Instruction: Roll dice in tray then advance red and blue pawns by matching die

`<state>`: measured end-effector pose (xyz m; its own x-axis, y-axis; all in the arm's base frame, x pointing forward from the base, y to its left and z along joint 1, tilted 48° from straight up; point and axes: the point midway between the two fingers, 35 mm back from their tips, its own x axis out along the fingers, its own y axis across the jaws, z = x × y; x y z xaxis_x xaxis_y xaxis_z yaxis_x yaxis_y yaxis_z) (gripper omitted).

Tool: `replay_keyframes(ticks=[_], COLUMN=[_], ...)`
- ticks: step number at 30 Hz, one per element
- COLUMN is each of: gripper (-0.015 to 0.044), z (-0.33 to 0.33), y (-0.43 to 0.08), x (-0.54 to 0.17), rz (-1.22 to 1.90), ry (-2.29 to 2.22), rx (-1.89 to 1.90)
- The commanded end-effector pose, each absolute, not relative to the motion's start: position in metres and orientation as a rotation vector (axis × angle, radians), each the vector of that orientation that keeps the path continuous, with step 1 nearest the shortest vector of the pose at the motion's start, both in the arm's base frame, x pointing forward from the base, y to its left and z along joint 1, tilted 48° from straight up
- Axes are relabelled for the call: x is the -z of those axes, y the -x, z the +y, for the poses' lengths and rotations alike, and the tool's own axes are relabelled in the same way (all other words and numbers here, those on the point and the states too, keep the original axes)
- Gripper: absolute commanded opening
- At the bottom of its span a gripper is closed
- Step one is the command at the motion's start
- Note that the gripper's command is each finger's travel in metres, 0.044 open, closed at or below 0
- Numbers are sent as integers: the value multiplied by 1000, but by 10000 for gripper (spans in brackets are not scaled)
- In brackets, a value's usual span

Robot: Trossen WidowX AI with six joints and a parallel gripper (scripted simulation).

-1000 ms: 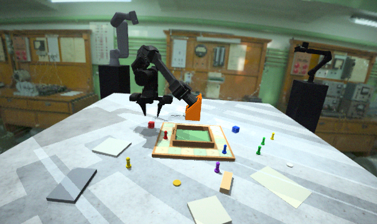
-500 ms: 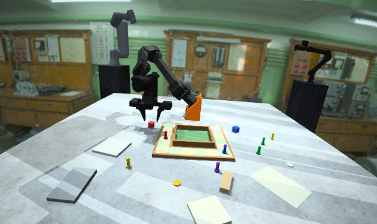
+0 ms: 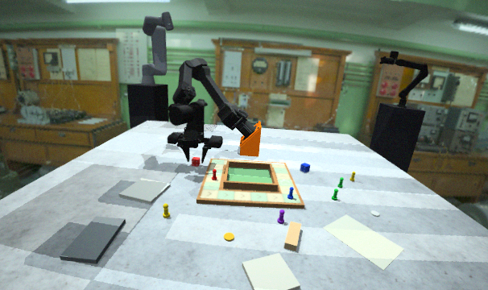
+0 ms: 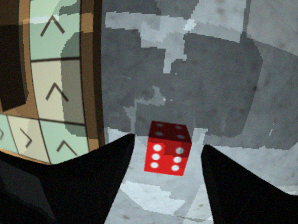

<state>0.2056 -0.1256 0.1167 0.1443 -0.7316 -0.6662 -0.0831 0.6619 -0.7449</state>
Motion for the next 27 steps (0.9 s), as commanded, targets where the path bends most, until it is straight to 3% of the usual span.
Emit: replay_keyframes(ticks=[1,10,14,27], gripper=[170,90,0,0], z=[-126,-126,-120,-76], y=[-205,-205,-206,-203], x=[-115,-115,-118,-150], rz=[1372,1372,1372,1373], ry=[752,752,747,732], rx=[528,528,522,491])
